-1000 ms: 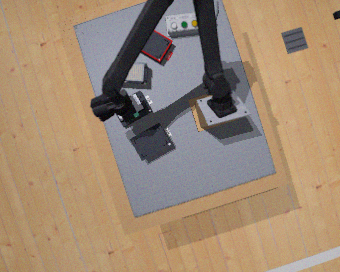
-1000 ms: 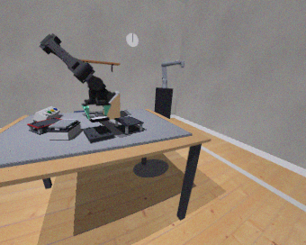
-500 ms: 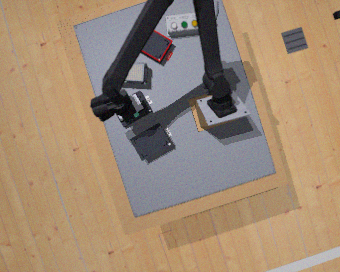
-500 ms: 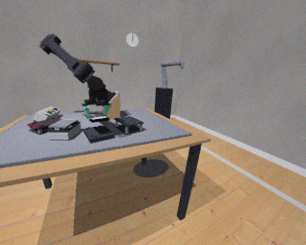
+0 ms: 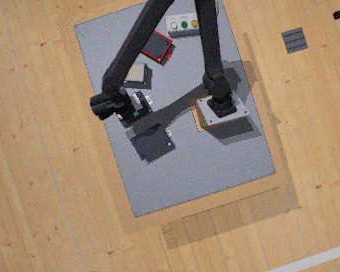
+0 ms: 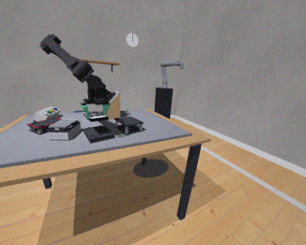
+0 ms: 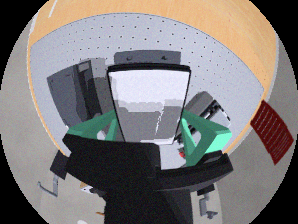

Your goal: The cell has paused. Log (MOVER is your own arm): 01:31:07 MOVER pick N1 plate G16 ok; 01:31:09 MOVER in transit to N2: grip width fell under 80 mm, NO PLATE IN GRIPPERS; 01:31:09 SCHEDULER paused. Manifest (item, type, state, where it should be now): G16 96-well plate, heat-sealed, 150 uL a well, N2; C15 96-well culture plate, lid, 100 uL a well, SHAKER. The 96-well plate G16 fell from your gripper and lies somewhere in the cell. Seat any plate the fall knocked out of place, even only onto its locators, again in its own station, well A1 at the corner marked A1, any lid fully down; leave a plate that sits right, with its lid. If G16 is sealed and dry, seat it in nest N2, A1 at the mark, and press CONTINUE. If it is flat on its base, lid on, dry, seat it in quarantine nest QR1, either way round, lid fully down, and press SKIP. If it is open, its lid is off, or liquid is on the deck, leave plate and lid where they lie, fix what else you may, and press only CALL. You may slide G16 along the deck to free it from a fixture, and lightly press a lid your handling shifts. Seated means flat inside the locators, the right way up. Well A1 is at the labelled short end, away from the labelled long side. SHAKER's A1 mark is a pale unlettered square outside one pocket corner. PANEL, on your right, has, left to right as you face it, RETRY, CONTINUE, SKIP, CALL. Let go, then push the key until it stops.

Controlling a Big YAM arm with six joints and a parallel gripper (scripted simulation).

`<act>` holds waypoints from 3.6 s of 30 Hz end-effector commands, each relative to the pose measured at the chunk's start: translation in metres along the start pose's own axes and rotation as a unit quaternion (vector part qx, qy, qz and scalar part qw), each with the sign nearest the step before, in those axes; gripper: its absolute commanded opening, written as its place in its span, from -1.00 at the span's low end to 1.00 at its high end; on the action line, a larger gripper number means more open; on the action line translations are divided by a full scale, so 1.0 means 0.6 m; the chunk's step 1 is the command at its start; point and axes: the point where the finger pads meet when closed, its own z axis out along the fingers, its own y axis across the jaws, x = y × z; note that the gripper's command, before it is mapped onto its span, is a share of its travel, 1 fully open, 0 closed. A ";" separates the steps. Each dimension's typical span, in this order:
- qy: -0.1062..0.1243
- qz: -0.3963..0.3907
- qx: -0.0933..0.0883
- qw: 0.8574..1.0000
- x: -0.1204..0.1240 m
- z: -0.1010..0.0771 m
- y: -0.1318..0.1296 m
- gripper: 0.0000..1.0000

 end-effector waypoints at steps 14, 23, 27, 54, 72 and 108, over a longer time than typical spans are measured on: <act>0.000 0.002 0.001 1.000 0.005 0.005 0.002 -1.00; 0.006 -0.004 0.000 1.000 0.007 0.023 0.005 -1.00; 0.004 -0.002 0.001 1.000 0.007 0.027 0.001 -1.00; 0.005 -0.003 0.000 1.000 0.008 0.068 0.004 -1.00; 0.006 -0.005 -0.001 1.000 0.009 0.096 0.006 -1.00; 0.006 -0.004 -0.002 1.000 0.009 0.121 0.006 -1.00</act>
